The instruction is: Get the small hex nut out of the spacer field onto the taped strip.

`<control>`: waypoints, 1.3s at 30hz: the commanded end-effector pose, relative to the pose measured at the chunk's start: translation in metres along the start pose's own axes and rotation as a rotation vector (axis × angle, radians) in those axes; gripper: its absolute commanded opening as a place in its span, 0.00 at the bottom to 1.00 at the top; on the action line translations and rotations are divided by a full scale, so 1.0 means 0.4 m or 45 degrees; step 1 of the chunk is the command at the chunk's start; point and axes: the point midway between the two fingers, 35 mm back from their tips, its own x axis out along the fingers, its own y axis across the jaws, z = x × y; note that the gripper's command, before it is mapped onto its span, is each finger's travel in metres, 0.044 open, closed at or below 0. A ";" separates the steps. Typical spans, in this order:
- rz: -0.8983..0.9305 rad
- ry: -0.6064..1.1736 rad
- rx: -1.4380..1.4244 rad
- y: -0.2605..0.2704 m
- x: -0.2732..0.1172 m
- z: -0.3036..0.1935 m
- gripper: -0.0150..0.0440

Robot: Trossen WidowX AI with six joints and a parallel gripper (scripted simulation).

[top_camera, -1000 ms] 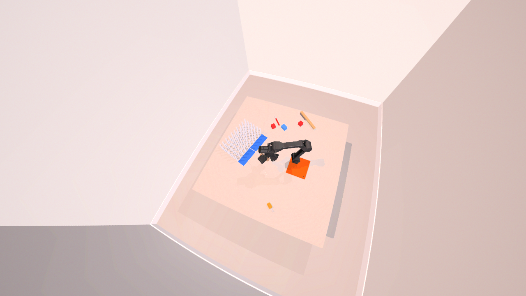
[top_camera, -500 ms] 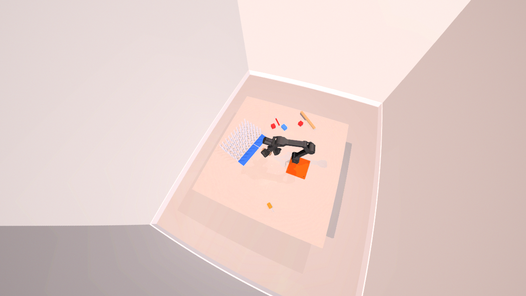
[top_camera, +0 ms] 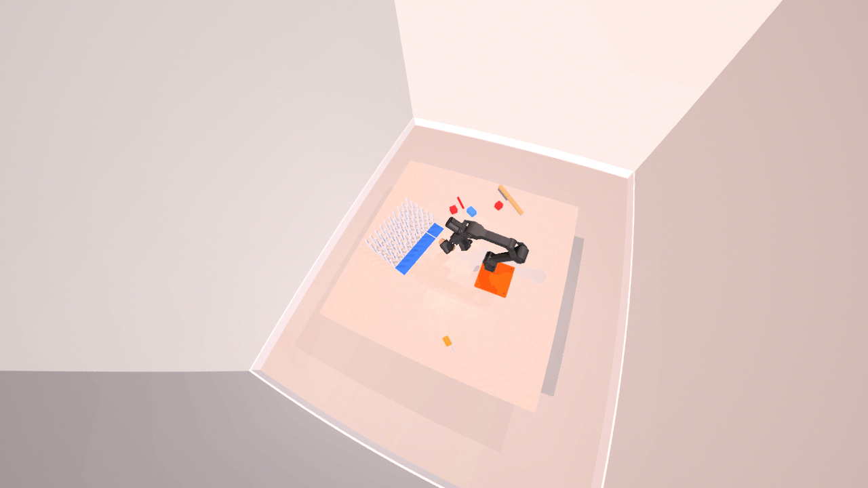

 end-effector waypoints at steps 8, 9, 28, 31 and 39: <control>-0.023 0.111 -0.039 0.076 -0.023 -0.004 0.25; -0.023 0.121 -0.042 0.083 -0.025 -0.004 0.25; -0.023 0.149 -0.052 0.133 0.083 0.019 0.25; -0.023 0.150 -0.052 0.143 0.114 0.029 0.25; -0.022 0.152 -0.051 0.169 0.191 0.065 0.25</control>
